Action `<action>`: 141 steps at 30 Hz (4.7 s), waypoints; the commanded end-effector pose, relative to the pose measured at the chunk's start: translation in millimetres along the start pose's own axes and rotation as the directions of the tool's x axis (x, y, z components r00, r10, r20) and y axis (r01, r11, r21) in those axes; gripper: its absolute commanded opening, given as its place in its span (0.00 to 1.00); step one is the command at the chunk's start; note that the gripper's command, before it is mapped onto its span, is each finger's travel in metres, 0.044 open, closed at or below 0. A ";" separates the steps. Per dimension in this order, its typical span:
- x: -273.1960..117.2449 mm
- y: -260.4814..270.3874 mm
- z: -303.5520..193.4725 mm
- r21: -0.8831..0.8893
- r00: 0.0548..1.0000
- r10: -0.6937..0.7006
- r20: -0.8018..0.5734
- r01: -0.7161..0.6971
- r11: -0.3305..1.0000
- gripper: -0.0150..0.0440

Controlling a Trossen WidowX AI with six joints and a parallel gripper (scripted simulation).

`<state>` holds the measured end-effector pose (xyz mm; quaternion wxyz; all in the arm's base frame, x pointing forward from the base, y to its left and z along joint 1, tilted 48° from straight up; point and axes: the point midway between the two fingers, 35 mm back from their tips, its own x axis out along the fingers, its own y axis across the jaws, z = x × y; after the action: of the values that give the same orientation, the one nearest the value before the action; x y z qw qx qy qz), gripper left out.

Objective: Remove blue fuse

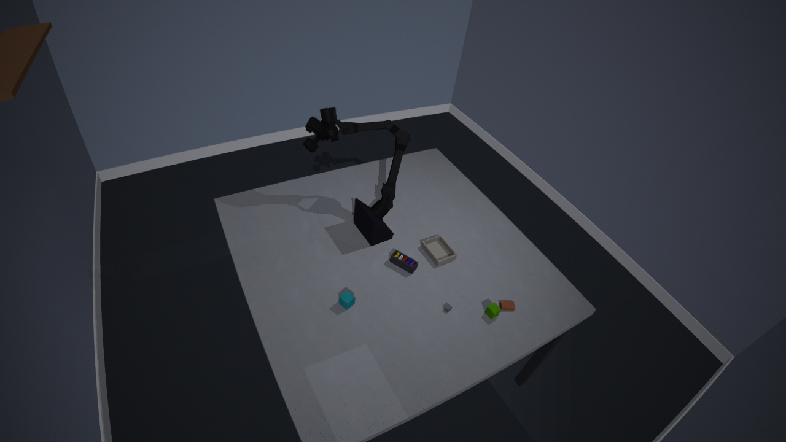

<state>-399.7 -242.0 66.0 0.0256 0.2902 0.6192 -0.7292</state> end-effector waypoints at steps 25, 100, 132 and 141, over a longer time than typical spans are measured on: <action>-250.3 212.3 30.4 -0.942 0.727 0.618 0.301 0.128 0.309 0.37; -479.9 273.7 -471.7 0.578 0.524 0.436 -0.732 0.816 -0.009 0.37; -474.0 278.1 -480.3 0.584 0.527 0.437 -0.729 0.812 -0.006 0.25; -475.5 277.1 -478.3 0.584 0.527 0.437 -0.729 0.812 -0.007 0.25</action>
<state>292.0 -18.4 4.1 -0.5939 0.3962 -0.1058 -0.6922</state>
